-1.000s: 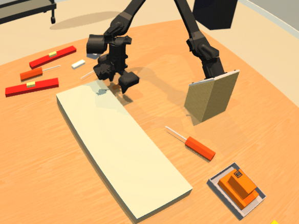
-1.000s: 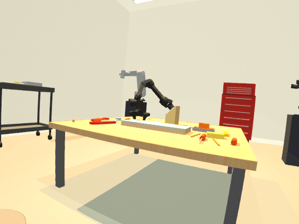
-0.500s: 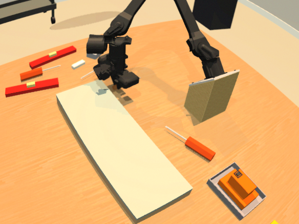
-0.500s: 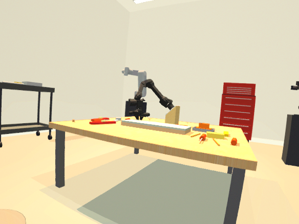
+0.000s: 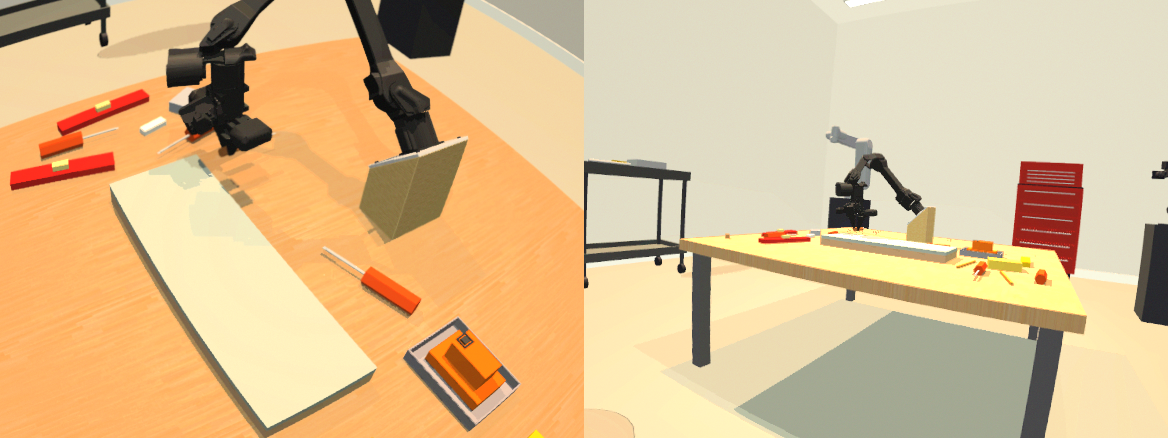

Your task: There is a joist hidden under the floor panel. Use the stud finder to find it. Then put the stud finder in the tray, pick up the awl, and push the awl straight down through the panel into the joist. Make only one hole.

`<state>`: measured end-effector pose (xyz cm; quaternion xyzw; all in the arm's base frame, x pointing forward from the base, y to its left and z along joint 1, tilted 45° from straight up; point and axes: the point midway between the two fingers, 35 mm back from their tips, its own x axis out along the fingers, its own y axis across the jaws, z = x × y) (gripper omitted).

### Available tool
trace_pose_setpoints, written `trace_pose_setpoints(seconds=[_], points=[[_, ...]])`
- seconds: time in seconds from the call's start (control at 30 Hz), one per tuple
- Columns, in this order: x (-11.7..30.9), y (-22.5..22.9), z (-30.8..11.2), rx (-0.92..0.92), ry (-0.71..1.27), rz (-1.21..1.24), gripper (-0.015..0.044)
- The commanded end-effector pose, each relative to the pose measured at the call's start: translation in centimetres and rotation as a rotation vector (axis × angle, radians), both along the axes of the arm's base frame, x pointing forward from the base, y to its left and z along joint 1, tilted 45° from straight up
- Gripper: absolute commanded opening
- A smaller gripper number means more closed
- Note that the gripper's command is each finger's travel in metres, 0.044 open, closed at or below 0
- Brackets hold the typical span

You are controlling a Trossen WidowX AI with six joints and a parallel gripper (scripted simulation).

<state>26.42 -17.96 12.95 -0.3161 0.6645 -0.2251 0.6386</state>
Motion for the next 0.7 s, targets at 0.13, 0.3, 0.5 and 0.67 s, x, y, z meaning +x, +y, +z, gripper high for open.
trace_pose_setpoints(seconds=[0.13, 0.3, 0.5, 0.67], points=[[-0.7, 3.4, 3.6, -0.007, -0.003, 0.001, 0.0], [-1.3, 4.8, 5.2, -0.012, -0.003, 0.003, 0.0], [-0.2, 5.5, 3.6, 0.075, 0.057, 0.083, 0.0], [1.5, 7.6, 1.2, 0.241, 0.167, 0.249, 0.0]])
